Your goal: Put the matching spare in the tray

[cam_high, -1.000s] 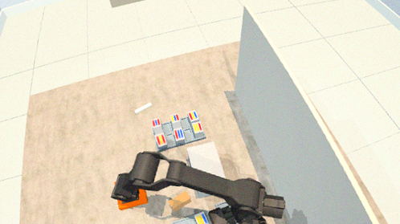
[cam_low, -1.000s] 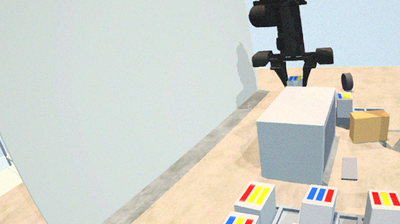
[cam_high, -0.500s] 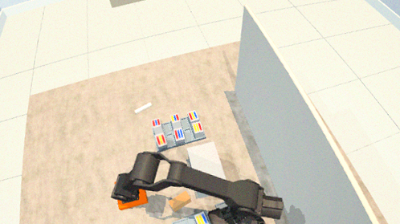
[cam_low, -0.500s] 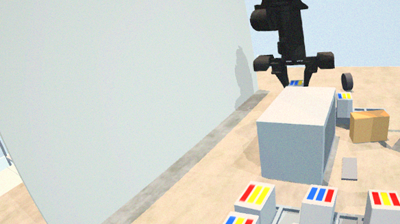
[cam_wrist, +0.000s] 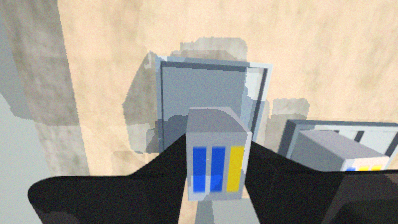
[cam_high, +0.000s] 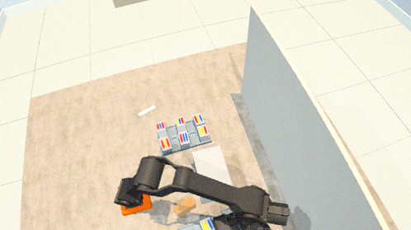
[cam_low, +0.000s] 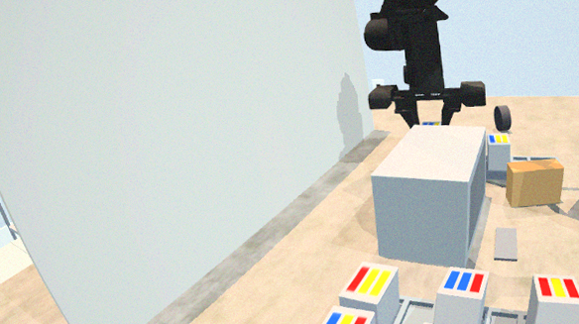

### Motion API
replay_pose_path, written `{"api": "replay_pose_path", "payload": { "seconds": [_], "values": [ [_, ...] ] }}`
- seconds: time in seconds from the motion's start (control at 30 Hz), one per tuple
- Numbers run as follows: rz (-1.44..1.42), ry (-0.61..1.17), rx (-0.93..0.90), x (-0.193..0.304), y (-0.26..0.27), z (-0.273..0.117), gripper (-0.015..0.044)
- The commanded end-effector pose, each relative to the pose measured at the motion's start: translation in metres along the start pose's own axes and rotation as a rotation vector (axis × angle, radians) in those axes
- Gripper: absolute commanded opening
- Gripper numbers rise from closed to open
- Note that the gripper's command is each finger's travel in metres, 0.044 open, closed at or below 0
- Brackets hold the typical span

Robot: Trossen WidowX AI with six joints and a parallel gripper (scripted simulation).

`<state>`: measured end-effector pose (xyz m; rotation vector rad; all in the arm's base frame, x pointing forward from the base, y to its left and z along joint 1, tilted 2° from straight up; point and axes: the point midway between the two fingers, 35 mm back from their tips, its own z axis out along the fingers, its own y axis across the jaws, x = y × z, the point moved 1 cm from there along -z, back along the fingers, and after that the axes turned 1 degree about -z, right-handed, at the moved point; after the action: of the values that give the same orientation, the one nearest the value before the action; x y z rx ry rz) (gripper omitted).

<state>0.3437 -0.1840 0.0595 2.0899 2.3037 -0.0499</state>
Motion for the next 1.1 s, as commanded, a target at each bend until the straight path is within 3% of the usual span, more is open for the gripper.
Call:
{"api": "replay_pose_path", "payload": {
  "seconds": [0.0,0.23,0.77,0.83,1.07],
  "values": [
    [-0.004,0.003,-0.001,0.001,-0.001,0.003,0.0],
    [-0.004,0.003,0.0,0.001,-0.002,0.008,0.0],
    [0.0,0.0,0.0,0.001,-0.001,0.005,0.042],
    [0.0,0.0,0.0,0.001,-0.001,0.003,0.044],
    [-0.003,0.003,-0.001,0.0,0.0,-0.091,0.044]
  ]
}}
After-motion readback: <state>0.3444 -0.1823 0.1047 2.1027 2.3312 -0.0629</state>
